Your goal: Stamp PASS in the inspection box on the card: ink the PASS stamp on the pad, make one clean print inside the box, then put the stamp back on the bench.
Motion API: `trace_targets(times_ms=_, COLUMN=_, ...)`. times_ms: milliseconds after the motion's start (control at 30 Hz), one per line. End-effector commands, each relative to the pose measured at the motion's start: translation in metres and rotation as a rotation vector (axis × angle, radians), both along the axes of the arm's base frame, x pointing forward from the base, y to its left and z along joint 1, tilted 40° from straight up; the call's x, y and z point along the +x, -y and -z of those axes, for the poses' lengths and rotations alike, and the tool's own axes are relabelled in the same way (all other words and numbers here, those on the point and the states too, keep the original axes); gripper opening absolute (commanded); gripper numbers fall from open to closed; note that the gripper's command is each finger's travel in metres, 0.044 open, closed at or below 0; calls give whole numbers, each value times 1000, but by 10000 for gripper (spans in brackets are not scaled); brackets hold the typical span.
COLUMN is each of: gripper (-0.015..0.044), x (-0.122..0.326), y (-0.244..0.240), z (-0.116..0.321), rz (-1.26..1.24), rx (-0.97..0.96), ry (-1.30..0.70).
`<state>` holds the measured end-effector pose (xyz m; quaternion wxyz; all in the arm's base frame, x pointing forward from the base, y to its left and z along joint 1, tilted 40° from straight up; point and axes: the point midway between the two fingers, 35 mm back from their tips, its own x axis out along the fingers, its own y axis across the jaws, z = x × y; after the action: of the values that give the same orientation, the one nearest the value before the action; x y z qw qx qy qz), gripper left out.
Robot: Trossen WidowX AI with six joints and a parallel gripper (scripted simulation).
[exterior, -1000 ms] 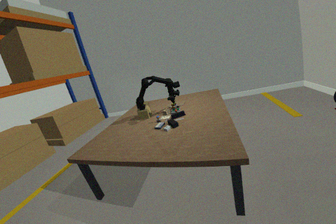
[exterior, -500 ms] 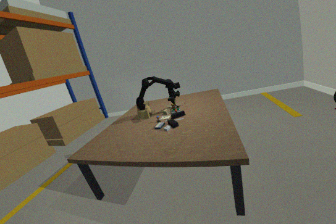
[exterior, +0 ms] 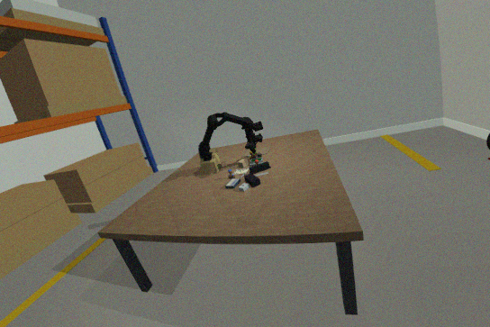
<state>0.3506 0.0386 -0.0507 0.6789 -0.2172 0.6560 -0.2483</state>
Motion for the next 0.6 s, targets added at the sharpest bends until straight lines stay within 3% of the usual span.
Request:
trace_targets(times_ms=0, gripper=0, x=0, y=2, z=2, rz=-4, rx=-5, ry=-1)
trace_targets(times_ms=567, gripper=0, x=0, y=10, z=11, rz=-3, rx=-5, ry=0)
